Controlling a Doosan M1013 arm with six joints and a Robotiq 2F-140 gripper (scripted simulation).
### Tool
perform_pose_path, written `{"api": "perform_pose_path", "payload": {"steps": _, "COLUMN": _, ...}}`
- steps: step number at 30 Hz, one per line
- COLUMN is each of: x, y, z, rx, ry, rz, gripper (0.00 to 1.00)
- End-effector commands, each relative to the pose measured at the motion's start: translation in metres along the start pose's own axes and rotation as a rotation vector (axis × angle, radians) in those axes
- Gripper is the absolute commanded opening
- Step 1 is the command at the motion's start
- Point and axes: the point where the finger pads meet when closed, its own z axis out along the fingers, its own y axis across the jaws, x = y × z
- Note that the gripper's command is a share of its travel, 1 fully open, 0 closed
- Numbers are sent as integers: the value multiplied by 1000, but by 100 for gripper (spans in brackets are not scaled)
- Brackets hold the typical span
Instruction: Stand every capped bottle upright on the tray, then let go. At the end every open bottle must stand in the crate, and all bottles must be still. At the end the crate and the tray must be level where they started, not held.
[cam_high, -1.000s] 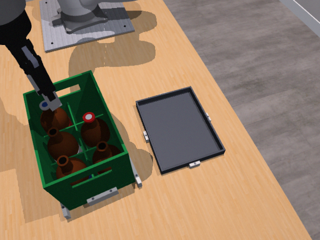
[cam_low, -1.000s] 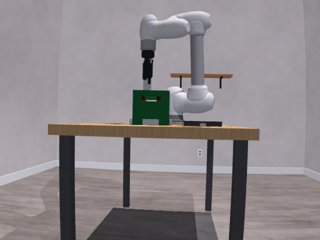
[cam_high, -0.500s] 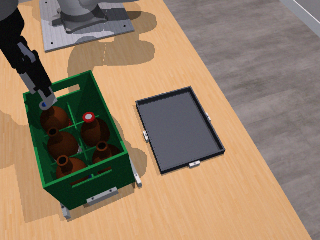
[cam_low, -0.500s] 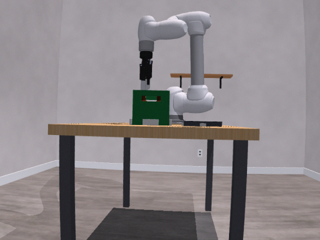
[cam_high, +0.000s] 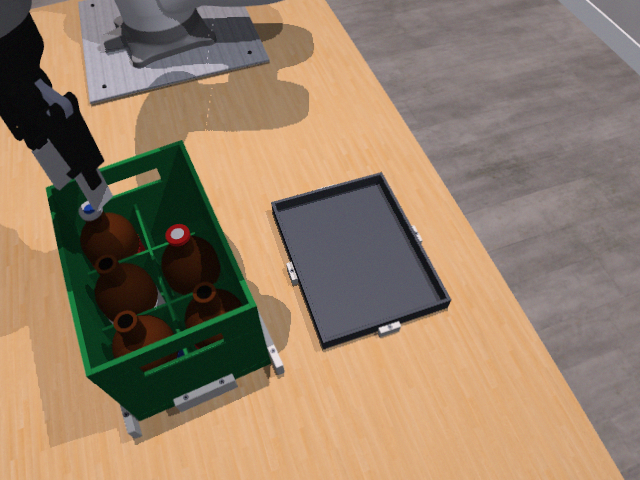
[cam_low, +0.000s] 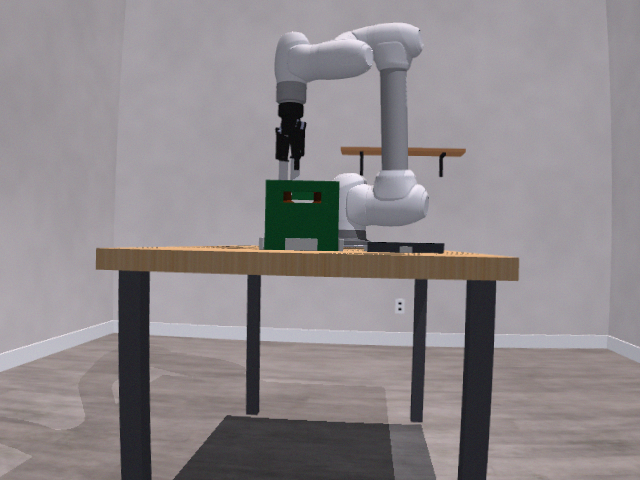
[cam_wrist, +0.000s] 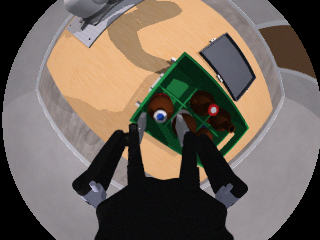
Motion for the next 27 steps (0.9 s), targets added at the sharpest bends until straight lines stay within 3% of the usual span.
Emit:
{"api": "perform_pose_path", "payload": {"steps": 1, "x": 0, "y": -2, "z": -1, "rx": -6, "ry": -3, "rz": -56, "gripper": 38}}
{"api": "perform_pose_path", "payload": {"steps": 23, "x": 1, "y": -3, "z": -2, "rx": -11, "ry": -6, "rz": -183, "gripper": 38}}
{"api": "perform_pose_path", "payload": {"steps": 27, "x": 0, "y": -2, "z": 6, "rx": -5, "ry": -5, "rz": -173, "gripper": 38}}
